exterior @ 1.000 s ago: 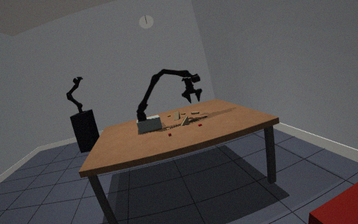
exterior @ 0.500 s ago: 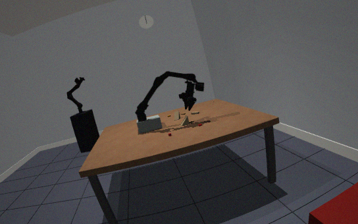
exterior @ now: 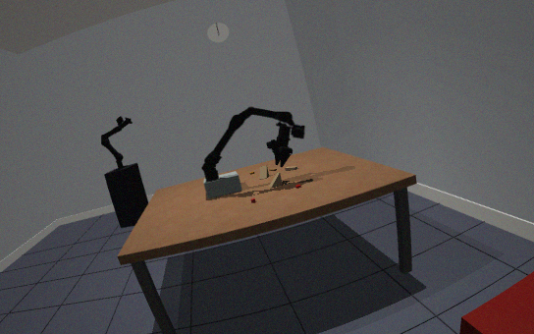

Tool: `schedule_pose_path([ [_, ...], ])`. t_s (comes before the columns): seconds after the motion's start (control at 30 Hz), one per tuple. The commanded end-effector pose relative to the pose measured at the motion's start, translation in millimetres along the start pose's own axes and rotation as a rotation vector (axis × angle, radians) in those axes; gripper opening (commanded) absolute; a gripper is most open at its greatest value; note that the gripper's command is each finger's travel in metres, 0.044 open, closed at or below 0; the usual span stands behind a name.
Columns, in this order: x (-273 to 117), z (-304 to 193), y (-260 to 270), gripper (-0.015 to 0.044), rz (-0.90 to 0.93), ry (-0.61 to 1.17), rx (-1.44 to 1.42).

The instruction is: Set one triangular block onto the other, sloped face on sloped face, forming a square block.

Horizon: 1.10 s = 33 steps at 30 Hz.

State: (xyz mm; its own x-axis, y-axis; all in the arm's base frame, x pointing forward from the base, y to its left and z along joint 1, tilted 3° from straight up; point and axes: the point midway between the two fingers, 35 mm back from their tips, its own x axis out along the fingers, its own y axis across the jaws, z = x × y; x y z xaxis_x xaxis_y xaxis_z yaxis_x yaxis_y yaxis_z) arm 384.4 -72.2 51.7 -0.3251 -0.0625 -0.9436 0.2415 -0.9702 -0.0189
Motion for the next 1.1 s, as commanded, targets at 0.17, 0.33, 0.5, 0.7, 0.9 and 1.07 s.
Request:
schedule_pose_path([
  [0.17,20.9,-2.3,0.7,0.0440,-0.004,-0.021,0.000],
  [0.33,29.2,-3.2,0.8,0.0440,-0.005,-0.024,-0.001],
  [0.5,37.5,-3.9,0.7,0.0440,-0.006,-0.027,-0.002],
  [0.7,47.2,-4.3,0.5,0.0440,-0.008,-0.031,-0.003],
  [0.9,56.9,-4.4,0.1,0.0440,-0.009,-0.034,-0.006],
  [1.07,65.0,-4.4,-0.2,0.0440,-0.010,-0.037,-0.006],
])
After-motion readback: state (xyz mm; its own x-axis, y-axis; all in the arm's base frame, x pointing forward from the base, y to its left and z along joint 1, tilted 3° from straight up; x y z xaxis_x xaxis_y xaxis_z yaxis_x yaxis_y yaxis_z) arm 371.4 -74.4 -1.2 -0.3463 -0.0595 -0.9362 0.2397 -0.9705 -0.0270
